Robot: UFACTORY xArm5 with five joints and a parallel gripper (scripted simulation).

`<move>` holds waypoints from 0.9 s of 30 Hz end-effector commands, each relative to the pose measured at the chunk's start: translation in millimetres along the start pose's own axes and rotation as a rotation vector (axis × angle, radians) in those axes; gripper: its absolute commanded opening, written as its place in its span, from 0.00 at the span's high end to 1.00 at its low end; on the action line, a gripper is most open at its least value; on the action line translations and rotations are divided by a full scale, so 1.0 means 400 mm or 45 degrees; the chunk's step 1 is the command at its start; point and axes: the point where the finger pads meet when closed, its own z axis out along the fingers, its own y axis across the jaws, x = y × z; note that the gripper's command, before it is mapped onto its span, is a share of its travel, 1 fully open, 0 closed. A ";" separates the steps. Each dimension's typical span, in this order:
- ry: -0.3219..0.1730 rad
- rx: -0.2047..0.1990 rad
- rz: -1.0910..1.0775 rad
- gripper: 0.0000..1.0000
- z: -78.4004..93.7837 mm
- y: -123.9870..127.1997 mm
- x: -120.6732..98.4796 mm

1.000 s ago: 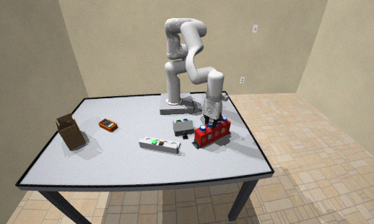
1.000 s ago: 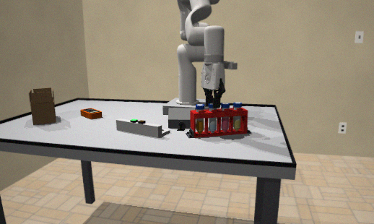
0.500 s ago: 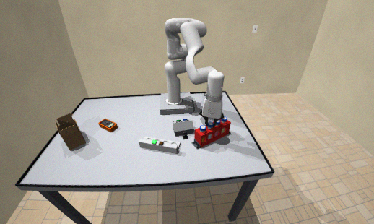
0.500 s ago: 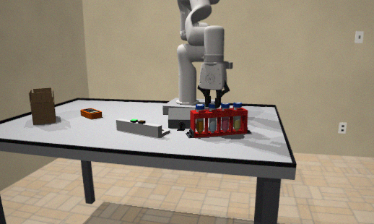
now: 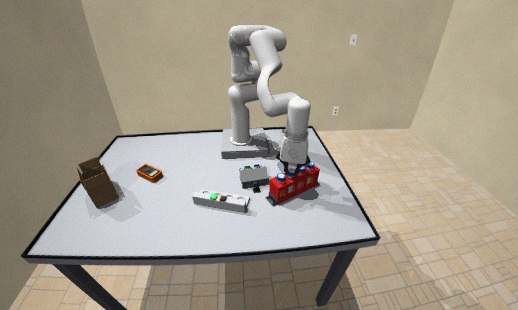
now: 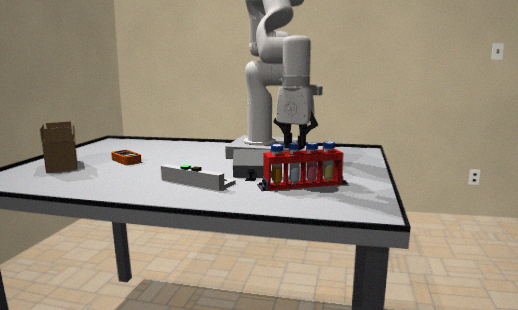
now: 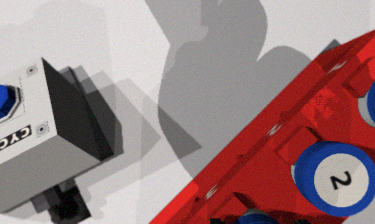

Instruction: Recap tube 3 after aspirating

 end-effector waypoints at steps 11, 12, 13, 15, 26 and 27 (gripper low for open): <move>0.011 -0.012 0.688 1.00 -0.002 0.003 -0.003; 0.011 -0.012 0.752 1.00 -0.002 0.003 -0.003; 0.011 -0.012 0.815 1.00 -0.002 0.003 -0.003; 0.012 -0.011 0.943 1.00 -0.002 0.003 -0.003; 0.015 -0.008 1.570 1.00 -0.001 0.003 -0.003; 0.015 -0.008 1.570 1.00 -0.001 0.003 -0.003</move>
